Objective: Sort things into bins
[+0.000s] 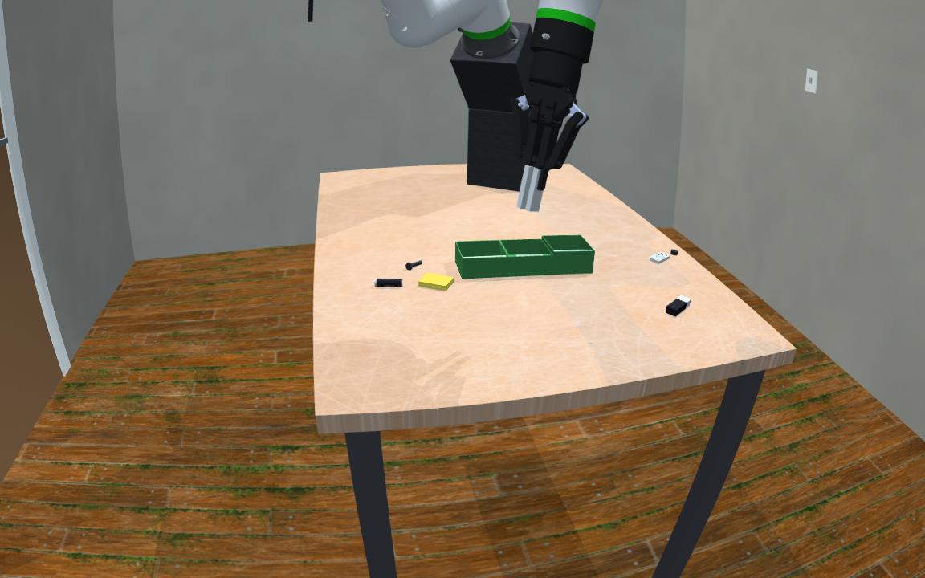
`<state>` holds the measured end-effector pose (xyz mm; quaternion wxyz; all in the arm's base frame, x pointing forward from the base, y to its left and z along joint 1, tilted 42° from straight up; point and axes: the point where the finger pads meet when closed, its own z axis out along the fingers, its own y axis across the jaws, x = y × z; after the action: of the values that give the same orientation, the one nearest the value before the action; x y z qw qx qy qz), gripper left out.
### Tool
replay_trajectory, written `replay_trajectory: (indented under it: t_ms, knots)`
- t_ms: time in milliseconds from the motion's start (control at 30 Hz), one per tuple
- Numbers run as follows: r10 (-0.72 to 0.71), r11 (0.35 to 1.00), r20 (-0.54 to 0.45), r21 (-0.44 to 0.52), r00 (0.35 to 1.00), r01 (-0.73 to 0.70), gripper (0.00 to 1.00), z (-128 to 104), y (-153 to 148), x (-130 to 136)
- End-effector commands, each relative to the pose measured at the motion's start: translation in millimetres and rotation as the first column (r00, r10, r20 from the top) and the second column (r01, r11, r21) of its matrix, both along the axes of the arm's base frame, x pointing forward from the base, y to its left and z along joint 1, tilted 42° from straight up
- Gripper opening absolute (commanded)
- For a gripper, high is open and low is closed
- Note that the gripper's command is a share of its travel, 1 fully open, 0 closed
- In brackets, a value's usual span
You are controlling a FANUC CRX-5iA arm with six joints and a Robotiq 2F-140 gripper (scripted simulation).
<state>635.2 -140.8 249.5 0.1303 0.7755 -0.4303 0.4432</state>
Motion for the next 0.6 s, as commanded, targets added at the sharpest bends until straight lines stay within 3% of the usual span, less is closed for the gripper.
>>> replay_trajectory:
  t_ms: [0, 233, 300, 400, 467, 567]
  knots:
    - [0.036, 0.999, -0.039, -0.014, 0.999, -0.036, 0.15, -10.3, 8.8, -8.7]
    - [0.107, 0.993, -0.112, -0.043, 0.988, -0.113, 0.15, -27.3, 21.3, -23.8]
    - [0.171, 0.980, -0.179, -0.066, 0.969, -0.185, 0.15, -38.2, 28.8, -33.9]
    - [0.176, 0.979, -0.185, -0.068, 0.967, -0.192, 0.15, -44.3, 33.0, -39.5]
    - [0.237, 0.960, -0.251, -0.086, 0.939, -0.265, 0.15, -55.2, 39.8, -50.0]
    - [0.242, 0.958, -0.257, -0.087, 0.936, -0.272, 0.15, -61.3, 43.6, -55.8]
